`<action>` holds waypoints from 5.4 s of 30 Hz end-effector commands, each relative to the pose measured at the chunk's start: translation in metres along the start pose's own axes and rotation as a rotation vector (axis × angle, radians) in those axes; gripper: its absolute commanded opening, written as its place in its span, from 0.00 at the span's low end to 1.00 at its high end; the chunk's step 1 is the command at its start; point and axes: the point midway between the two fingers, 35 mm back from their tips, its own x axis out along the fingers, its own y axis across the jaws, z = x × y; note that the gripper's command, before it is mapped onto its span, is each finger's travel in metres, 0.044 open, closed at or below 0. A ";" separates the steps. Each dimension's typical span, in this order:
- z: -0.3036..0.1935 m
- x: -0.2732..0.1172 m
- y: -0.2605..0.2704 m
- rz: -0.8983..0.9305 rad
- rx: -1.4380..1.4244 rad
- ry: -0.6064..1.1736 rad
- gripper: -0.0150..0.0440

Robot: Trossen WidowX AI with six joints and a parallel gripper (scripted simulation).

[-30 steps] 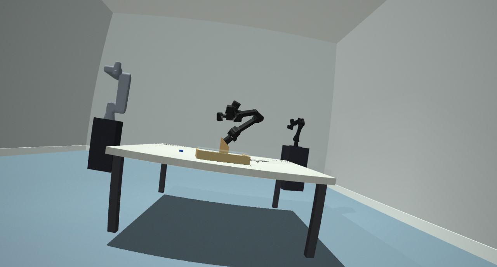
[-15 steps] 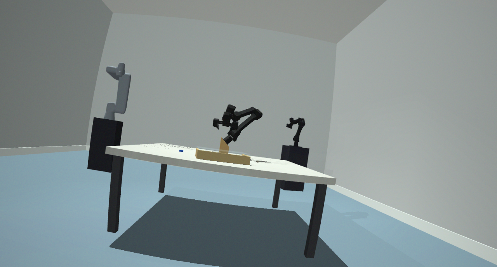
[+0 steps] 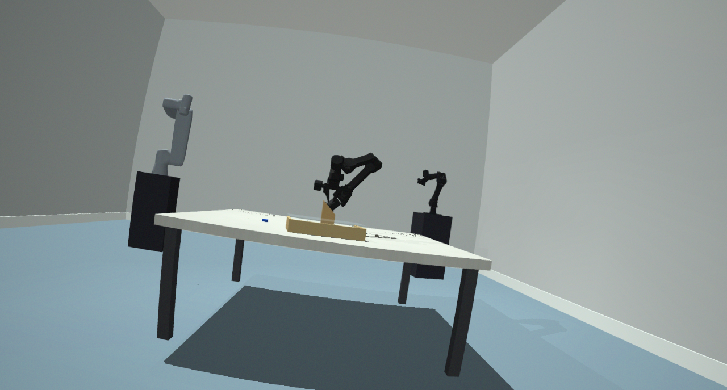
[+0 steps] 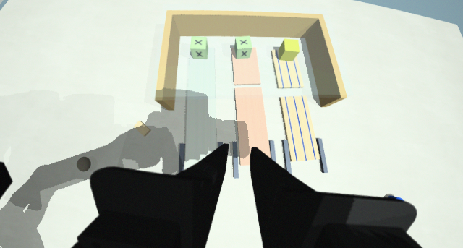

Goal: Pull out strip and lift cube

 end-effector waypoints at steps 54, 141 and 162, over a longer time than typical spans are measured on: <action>-0.054 0.103 0.056 0.078 -0.157 0.545 0.25; -0.108 0.091 0.049 0.080 -0.154 0.547 0.25; -0.136 0.076 0.044 0.079 -0.153 0.549 0.25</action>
